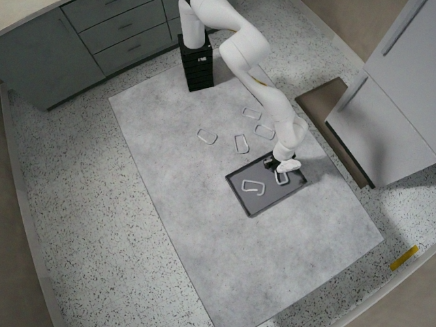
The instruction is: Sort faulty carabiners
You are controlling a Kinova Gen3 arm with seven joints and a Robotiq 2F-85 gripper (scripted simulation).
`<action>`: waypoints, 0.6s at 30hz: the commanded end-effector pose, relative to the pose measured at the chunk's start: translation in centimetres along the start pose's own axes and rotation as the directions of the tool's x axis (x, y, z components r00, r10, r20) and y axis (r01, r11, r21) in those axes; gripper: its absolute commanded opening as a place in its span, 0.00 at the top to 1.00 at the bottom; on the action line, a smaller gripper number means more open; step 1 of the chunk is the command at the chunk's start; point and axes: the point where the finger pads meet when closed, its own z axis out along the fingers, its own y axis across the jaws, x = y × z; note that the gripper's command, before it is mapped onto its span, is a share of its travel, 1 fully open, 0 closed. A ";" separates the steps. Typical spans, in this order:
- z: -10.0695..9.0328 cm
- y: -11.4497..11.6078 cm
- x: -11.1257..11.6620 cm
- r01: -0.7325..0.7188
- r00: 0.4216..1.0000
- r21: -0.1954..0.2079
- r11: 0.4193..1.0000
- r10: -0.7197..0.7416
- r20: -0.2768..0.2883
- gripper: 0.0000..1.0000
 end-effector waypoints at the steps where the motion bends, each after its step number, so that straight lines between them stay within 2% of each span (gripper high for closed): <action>1: 0.6 -0.2 0.0 0.012 1.000 -0.002 1.000 -0.012 -0.001 1.00; 18: 0.9 -0.2 -0.1 -0.002 1.000 0.000 1.000 0.002 0.003 1.00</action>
